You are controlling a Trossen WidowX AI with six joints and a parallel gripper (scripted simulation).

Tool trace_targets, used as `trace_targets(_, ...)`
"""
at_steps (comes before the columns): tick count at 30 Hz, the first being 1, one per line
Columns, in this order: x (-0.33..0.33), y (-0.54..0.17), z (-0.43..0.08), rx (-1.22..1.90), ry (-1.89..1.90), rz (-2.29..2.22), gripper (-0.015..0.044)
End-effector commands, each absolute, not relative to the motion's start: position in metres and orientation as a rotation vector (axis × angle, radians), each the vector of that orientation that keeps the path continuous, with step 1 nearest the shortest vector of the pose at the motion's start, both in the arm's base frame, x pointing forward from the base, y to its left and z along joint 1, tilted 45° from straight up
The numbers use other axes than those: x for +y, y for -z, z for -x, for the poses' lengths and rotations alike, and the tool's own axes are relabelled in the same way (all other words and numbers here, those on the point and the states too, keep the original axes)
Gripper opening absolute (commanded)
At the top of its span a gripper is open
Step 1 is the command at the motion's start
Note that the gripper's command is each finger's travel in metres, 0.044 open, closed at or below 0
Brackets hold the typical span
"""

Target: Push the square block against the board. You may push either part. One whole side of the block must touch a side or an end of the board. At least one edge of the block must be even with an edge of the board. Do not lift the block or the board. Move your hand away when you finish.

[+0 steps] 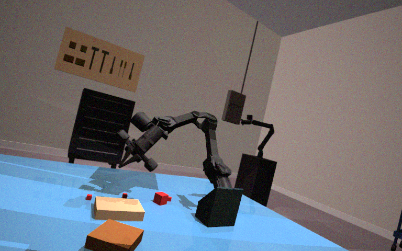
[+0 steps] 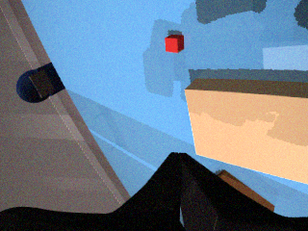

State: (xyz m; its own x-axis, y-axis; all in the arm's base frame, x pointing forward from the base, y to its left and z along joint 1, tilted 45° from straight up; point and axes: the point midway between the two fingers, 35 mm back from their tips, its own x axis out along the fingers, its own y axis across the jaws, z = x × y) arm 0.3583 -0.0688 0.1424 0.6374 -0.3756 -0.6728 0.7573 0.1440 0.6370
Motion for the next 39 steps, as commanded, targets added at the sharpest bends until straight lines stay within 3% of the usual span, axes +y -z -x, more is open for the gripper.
trace_targets(1, -0.08, -0.128, -0.351, 0.429, 0.991, -1.107, 0.0)
trace_targets(19, -0.118, -0.097, -0.31, 0.547, 1.48, -0.691, 0.0)
trace_targets(39, -0.156, -0.056, -0.31, 0.549, 1.494, -0.669, 0.0)
